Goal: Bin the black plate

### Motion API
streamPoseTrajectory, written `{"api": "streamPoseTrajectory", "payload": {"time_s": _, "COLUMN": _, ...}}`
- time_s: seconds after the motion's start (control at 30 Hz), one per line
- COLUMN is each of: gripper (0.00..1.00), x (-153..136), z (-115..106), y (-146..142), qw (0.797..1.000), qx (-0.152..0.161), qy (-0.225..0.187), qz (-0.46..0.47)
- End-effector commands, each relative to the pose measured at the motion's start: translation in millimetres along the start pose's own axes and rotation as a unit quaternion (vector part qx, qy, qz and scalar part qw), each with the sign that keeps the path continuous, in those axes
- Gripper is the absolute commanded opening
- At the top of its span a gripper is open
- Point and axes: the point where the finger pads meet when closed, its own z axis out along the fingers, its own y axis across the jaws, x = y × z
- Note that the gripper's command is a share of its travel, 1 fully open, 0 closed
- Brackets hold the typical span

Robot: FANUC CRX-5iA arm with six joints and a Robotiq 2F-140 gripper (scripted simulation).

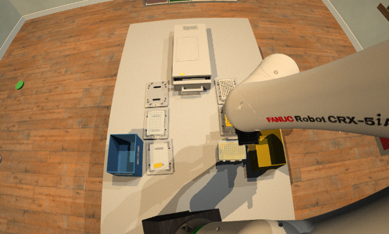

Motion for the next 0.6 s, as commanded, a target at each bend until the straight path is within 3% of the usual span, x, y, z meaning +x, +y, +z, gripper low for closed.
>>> {"api": "streamPoseTrajectory", "payload": {"time_s": 0.0, "gripper": 0.10, "x": -3.3, "z": -0.4, "y": 5.7, "qw": 1.000, "qx": 0.000, "qy": 0.001, "qz": 0.000}}
{"api": "streamPoseTrajectory", "payload": {"time_s": 0.57, "gripper": 0.10, "x": -26.0, "z": -0.4, "y": 38.6, "qw": 1.000, "qx": 0.000, "qy": 0.001, "qz": 0.000}}
